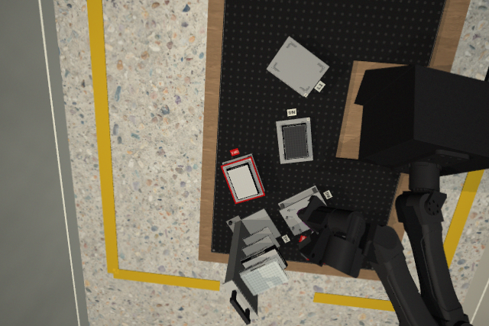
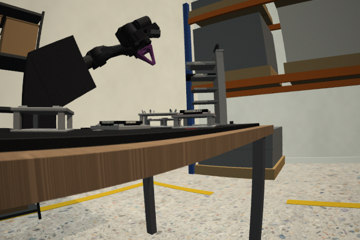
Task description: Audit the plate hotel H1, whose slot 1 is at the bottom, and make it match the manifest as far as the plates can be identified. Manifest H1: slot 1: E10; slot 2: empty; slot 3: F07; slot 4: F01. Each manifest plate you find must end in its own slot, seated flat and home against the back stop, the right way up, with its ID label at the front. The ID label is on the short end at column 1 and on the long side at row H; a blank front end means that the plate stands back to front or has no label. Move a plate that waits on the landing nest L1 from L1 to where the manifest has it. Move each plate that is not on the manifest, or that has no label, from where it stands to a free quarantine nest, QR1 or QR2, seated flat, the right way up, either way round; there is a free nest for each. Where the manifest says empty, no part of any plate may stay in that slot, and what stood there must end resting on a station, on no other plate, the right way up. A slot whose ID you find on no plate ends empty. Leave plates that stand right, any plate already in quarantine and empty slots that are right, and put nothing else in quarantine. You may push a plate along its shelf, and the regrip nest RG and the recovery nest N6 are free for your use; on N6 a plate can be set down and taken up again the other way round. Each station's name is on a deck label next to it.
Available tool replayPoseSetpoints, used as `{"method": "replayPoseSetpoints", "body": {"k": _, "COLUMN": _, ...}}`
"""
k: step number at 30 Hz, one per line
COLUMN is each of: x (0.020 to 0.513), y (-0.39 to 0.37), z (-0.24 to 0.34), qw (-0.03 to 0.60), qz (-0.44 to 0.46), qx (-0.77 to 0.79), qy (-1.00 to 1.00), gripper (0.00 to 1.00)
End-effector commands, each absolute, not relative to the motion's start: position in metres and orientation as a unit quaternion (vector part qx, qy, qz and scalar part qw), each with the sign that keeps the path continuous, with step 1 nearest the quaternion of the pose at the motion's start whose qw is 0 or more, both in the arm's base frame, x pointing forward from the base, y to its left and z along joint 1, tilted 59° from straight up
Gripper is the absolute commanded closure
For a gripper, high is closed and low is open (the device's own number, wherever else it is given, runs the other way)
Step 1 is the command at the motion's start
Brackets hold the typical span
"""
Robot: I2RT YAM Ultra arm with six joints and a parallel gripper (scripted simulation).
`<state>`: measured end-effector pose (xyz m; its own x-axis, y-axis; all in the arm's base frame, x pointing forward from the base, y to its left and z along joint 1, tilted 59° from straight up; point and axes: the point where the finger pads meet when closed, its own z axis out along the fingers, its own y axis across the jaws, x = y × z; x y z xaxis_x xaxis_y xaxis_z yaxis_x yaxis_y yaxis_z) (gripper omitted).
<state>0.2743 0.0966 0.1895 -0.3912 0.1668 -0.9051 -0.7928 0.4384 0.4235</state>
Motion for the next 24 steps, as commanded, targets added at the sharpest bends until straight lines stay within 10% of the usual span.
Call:
{"method": "replayPoseSetpoints", "body": {"k": 1, "x": 0.2785, "y": 0.0852, "z": 0.1732, "qw": 0.505, "qz": 0.439, "qx": -0.338, "qy": 0.662, "gripper": 1.00}}
{"method": "replayPoseSetpoints", "body": {"k": 24, "x": 0.2785, "y": 0.0850, "z": 0.1731, "qw": 0.499, "qz": 0.430, "qx": -0.359, "qy": 0.661, "gripper": 1.00}}
